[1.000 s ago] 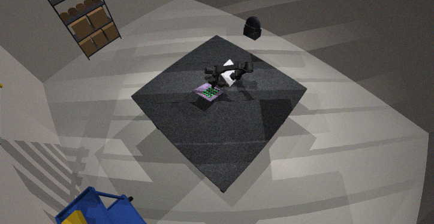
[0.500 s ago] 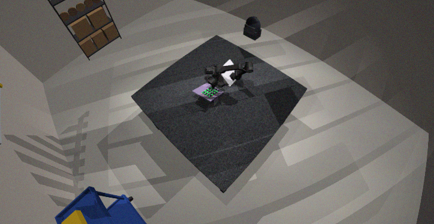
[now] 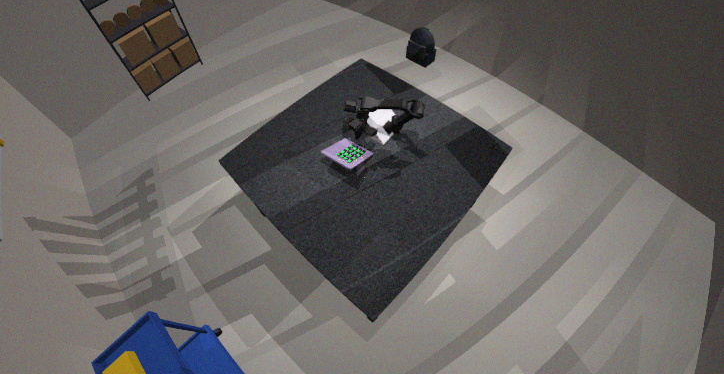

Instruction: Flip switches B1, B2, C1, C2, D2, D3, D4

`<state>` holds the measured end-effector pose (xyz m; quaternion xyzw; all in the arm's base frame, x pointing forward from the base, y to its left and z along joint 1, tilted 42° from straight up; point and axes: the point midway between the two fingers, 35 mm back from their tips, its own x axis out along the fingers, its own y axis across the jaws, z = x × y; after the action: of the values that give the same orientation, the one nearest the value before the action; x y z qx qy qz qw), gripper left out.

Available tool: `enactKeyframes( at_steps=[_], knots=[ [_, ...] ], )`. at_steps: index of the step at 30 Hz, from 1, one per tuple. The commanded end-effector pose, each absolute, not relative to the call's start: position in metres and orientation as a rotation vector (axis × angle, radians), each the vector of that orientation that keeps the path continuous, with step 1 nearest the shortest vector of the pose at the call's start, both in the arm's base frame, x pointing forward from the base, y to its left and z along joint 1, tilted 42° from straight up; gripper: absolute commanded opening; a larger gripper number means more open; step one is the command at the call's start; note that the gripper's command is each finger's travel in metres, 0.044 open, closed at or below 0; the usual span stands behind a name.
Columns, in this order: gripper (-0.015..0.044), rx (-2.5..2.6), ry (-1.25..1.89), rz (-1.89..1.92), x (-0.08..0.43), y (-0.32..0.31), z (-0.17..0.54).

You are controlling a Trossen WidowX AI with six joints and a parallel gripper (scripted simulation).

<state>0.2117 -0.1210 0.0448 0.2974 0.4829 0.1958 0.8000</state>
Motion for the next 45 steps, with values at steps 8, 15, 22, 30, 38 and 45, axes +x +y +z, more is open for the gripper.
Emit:
enactKeyframes(
  at_steps=[8, 15, 22, 30, 38, 45],
  knots=[
    [0.0000, 0.629, 1.039, 0.424, 0.210, -0.141, 0.032],
    [0.0000, 0.625, 1.060, 0.433, 0.226, -0.121, 0.011],
    [0.0000, 0.625, 1.059, 0.434, 0.231, -0.115, 0.005],
    [0.0000, 0.625, 1.059, 0.434, 0.234, -0.111, 0.000],
    [0.0000, 0.625, 1.059, 0.434, 0.237, -0.106, -0.005],
    [0.0000, 0.625, 1.059, 0.434, 0.237, -0.106, -0.005]
  ],
)
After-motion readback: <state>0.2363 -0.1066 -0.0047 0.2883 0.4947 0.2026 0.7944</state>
